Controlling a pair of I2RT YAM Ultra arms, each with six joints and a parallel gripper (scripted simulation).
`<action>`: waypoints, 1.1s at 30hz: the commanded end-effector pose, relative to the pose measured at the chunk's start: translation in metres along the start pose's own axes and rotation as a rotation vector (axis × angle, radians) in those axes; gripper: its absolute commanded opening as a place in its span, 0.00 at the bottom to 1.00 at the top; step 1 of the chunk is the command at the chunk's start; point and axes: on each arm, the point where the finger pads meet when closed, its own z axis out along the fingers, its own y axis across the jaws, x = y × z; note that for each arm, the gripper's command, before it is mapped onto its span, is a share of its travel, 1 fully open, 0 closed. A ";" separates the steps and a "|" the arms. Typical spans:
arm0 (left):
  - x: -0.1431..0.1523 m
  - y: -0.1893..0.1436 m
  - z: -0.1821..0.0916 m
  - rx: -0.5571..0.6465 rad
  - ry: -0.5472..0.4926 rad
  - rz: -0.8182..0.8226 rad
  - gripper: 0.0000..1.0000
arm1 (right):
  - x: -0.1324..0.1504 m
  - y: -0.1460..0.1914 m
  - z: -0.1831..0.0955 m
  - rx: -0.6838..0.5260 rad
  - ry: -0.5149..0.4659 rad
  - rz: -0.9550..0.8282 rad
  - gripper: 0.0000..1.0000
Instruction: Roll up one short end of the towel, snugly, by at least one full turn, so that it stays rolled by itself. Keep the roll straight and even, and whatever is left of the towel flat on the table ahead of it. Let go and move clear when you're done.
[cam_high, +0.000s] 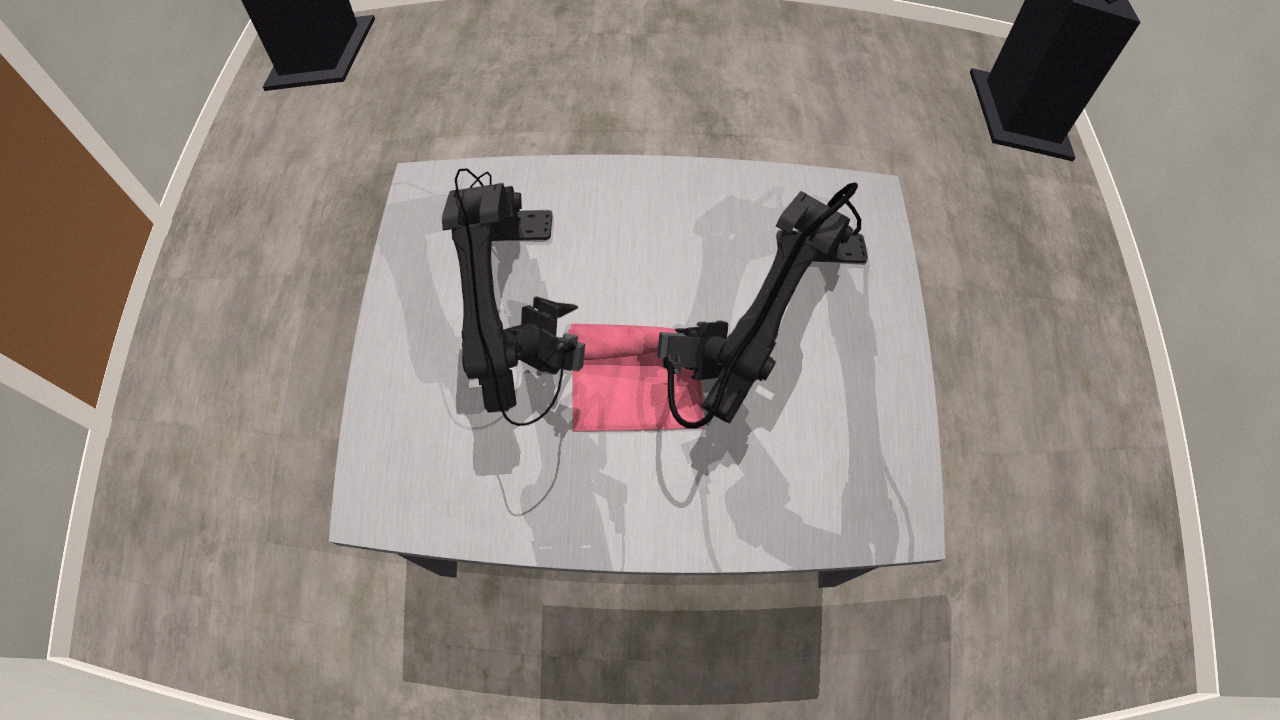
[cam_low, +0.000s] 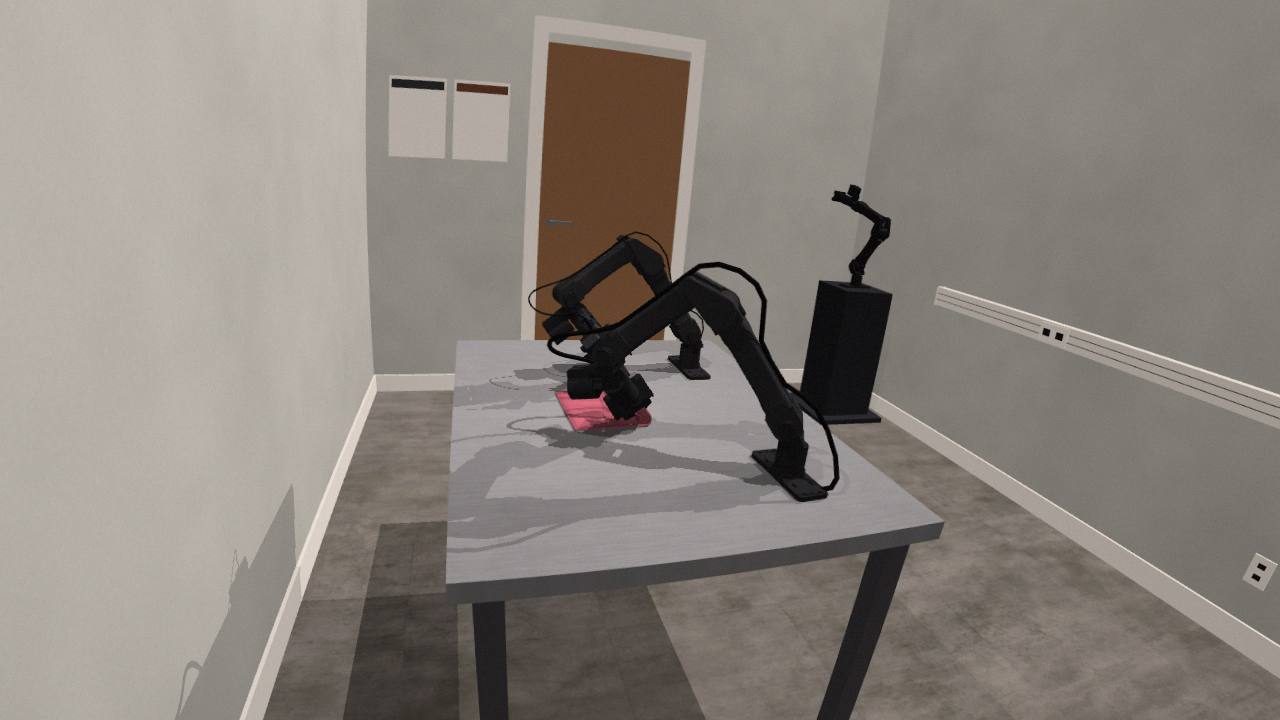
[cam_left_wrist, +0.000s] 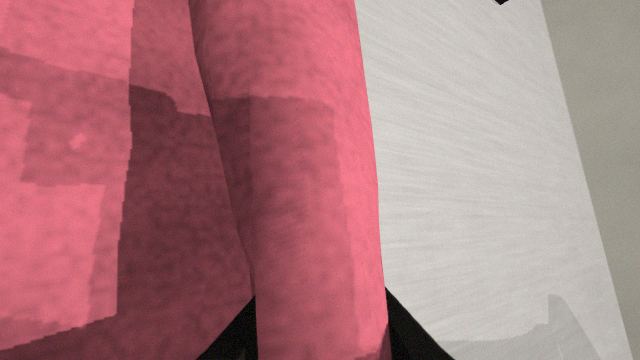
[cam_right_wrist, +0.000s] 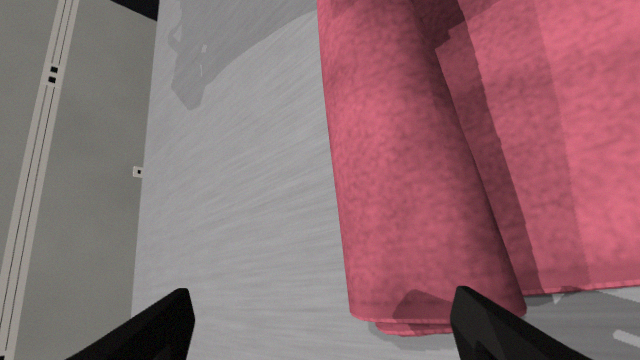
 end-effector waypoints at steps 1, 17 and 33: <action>-0.006 -0.012 -0.005 0.095 -0.006 -0.031 0.30 | -0.006 -0.002 -0.004 -0.007 -0.005 -0.024 0.85; 0.000 -0.005 0.002 0.115 -0.006 -0.049 0.30 | -0.006 -0.002 -0.004 -0.007 -0.005 -0.024 0.85; -0.006 -0.012 -0.005 0.115 -0.006 -0.049 0.81 | -0.006 -0.002 -0.004 -0.007 -0.005 -0.024 0.85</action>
